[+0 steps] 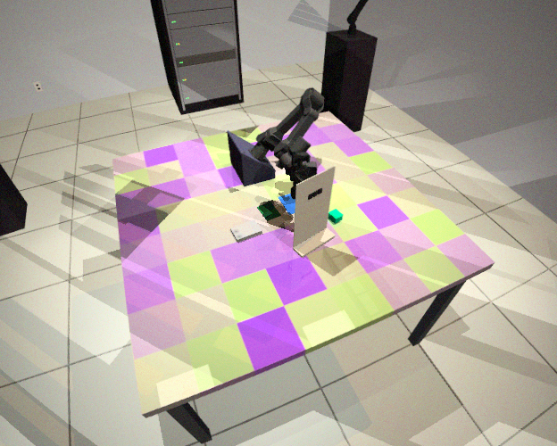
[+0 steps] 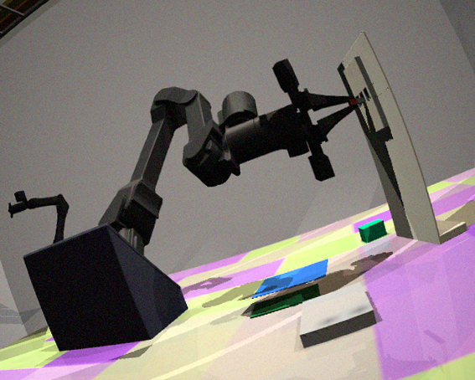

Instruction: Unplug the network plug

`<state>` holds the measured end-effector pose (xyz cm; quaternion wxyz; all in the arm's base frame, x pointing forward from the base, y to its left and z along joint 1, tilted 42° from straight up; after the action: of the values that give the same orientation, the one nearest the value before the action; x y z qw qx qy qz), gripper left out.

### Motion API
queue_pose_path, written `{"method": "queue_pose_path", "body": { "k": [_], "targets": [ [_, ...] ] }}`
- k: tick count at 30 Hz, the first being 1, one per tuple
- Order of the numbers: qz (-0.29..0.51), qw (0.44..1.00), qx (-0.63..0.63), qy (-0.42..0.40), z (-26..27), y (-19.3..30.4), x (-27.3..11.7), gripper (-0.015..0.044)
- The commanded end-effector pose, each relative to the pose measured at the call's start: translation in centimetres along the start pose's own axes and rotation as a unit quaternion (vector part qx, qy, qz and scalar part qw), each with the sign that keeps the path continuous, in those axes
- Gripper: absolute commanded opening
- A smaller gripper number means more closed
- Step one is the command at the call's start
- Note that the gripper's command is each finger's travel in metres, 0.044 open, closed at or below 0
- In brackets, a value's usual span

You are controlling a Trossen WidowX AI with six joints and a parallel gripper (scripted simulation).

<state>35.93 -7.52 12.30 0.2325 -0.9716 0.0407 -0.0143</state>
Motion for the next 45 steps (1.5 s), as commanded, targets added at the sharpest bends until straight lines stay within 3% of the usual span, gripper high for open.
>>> {"method": "queue_pose_path", "body": {
  "k": [1, 45],
  "targets": [
    [0.001, 1.000, -0.003, -0.001, 0.1, 0.1, -0.4, 0.0000],
    [0.001, 1.000, -0.003, -0.002, 0.3, 0.9, -3.0, 0.0000]
  ]
}}
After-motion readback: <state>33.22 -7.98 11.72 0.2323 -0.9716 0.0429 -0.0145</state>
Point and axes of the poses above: the point midway between the two fingers, 35 mm back from their tips, its own x axis out along the fingers, its own z axis across the jaws, y = z × x, the point moved 4 cm from there along -x, back along the fingers, and after that the axes turned 15 degrees about -x, right-handed, at the moved point
